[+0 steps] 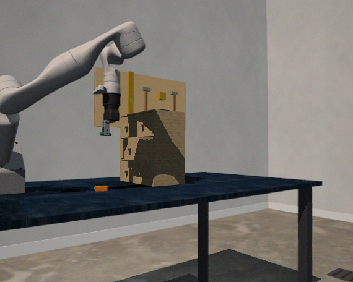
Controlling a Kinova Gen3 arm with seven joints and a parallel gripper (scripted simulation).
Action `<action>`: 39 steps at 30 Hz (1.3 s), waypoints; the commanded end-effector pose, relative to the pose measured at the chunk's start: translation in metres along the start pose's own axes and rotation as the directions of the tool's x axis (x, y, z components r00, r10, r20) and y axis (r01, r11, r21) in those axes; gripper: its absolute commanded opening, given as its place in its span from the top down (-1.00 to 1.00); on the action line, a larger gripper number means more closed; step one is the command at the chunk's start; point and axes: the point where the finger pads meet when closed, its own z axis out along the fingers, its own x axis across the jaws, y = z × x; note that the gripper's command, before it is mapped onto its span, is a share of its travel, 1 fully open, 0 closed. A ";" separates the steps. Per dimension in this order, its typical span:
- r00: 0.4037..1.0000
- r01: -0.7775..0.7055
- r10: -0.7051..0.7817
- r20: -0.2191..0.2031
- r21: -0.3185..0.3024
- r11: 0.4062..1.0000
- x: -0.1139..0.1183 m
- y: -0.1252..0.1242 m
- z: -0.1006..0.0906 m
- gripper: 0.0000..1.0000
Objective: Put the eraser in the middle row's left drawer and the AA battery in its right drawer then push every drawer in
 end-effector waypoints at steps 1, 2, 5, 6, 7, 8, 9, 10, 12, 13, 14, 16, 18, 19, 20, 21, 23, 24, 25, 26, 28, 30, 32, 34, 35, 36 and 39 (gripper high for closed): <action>1.000 -0.002 0.002 -0.005 -0.012 1.000 0.002 0.002 -0.013 0.38; 1.000 -0.002 0.002 -0.005 -0.012 1.000 0.002 0.002 -0.015 0.38; 1.000 -0.002 0.002 -0.005 -0.012 1.000 0.002 0.002 -0.021 0.38; 1.000 -0.002 0.002 -0.005 -0.012 1.000 0.002 0.002 -0.022 0.38; 1.000 -0.002 0.002 -0.005 -0.012 1.000 0.002 0.002 -0.022 0.38; 1.000 -0.002 0.002 -0.005 -0.012 1.000 0.002 0.002 -0.022 0.38; 1.000 -0.002 0.002 -0.005 -0.012 1.000 0.002 0.002 -0.023 0.38; 1.000 -0.002 0.002 -0.005 -0.012 1.000 0.002 0.002 -0.024 0.38; 1.000 -0.002 0.002 -0.005 -0.012 1.000 0.002 0.002 -0.025 0.38; 1.000 -0.002 0.002 -0.005 -0.012 1.000 0.002 0.002 -0.025 0.38; 1.000 -0.002 0.002 -0.005 -0.012 1.000 0.002 0.002 -0.025 0.38; 1.000 -0.002 0.002 -0.005 -0.012 1.000 0.002 0.002 -0.025 0.38; 1.000 -0.002 0.002 -0.005 -0.012 1.000 0.002 0.002 -0.025 0.38; 1.000 -0.002 0.002 -0.005 -0.013 1.000 0.002 0.002 -0.025 0.38; 1.000 -0.002 0.002 -0.005 -0.013 1.000 0.002 0.002 -0.025 0.38; 1.000 -0.002 0.002 -0.005 -0.013 1.000 0.002 0.002 -0.025 0.38; 1.000 -0.002 0.002 -0.005 -0.015 1.000 0.002 0.002 -0.025 0.38; 1.000 -0.002 0.002 -0.005 -0.015 1.000 0.002 0.002 -0.025 0.38; 1.000 -0.002 0.002 -0.005 -0.015 1.000 0.002 0.002 -0.025 0.38; 1.000 -0.002 0.002 -0.005 -0.015 1.000 0.002 0.002 -0.025 0.38; 1.000 -0.002 0.002 -0.005 -0.018 1.000 0.002 0.002 -0.025 0.38; 1.000 -0.002 0.002 -0.005 -0.021 1.000 0.002 0.002 -0.025 0.38; 1.000 -0.002 0.002 -0.005 -0.026 1.000 0.002 0.002 -0.025 0.38; 1.000 -0.002 0.002 -0.005 -0.031 1.000 0.002 0.002 -0.025 0.38; 1.000 -0.002 0.002 -0.005 -0.035 0.999 0.002 0.002 -0.025 0.38; 1.000 -0.002 0.002 -0.005 -0.038 0.999 0.002 0.002 -0.025 0.38; 1.000 -0.002 0.002 -0.005 -0.051 0.999 0.002 0.002 -0.025 0.38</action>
